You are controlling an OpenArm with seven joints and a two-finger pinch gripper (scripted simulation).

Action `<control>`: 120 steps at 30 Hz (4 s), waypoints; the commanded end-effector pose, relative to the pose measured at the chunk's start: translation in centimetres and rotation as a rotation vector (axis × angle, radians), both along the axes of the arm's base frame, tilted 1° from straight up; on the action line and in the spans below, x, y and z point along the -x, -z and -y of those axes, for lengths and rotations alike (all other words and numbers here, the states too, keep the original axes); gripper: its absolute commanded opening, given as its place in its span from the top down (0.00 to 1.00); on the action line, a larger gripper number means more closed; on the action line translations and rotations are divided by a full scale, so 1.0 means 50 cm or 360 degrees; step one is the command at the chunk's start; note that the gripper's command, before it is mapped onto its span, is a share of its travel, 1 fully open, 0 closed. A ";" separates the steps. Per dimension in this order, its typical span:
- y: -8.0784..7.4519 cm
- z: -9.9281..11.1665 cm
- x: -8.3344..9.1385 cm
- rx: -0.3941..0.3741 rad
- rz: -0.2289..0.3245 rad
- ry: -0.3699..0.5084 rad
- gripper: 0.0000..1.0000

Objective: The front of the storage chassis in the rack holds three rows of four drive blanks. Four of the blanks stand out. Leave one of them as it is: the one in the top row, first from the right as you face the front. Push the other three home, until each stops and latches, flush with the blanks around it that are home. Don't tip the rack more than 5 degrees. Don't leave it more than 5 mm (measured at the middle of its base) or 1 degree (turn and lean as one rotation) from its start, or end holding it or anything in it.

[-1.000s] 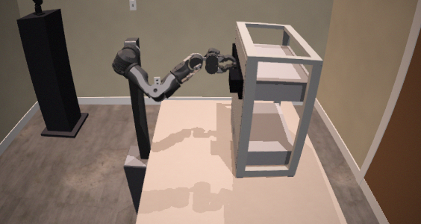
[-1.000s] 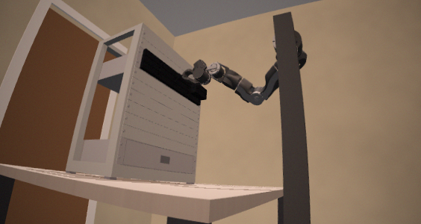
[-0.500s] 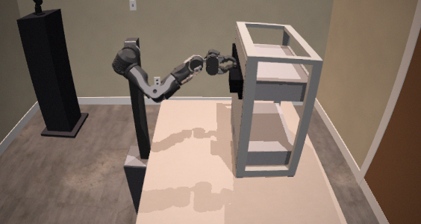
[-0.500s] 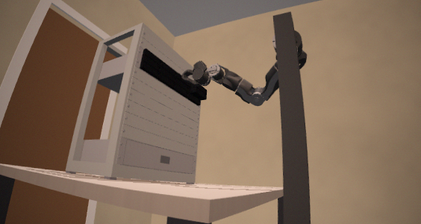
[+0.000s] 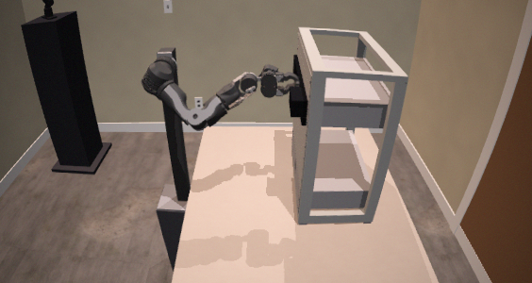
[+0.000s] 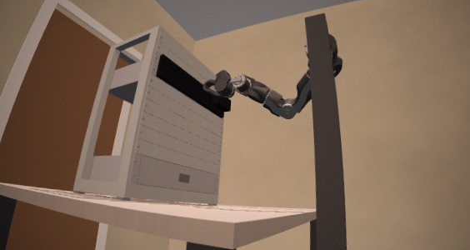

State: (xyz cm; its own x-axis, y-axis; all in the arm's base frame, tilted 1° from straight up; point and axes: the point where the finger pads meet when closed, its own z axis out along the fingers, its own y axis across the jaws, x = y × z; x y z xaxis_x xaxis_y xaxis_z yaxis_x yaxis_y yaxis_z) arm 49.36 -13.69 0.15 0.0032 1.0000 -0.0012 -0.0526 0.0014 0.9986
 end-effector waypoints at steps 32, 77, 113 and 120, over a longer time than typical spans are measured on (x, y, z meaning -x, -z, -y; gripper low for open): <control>0.029 0.008 0.166 -0.0018 -0.0061 0.0015 1.00; 0.104 0.221 0.218 -0.0018 -0.0059 0.0018 1.00; 0.105 0.222 0.088 -0.0019 -0.0065 0.0016 1.00; 0.105 0.222 0.088 -0.0019 -0.0065 0.0016 1.00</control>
State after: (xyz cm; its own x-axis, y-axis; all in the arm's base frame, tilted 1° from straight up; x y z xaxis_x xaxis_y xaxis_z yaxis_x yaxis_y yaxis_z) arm 44.95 -24.90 -5.40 0.0173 0.9998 0.0119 -0.0020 -0.0119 0.9999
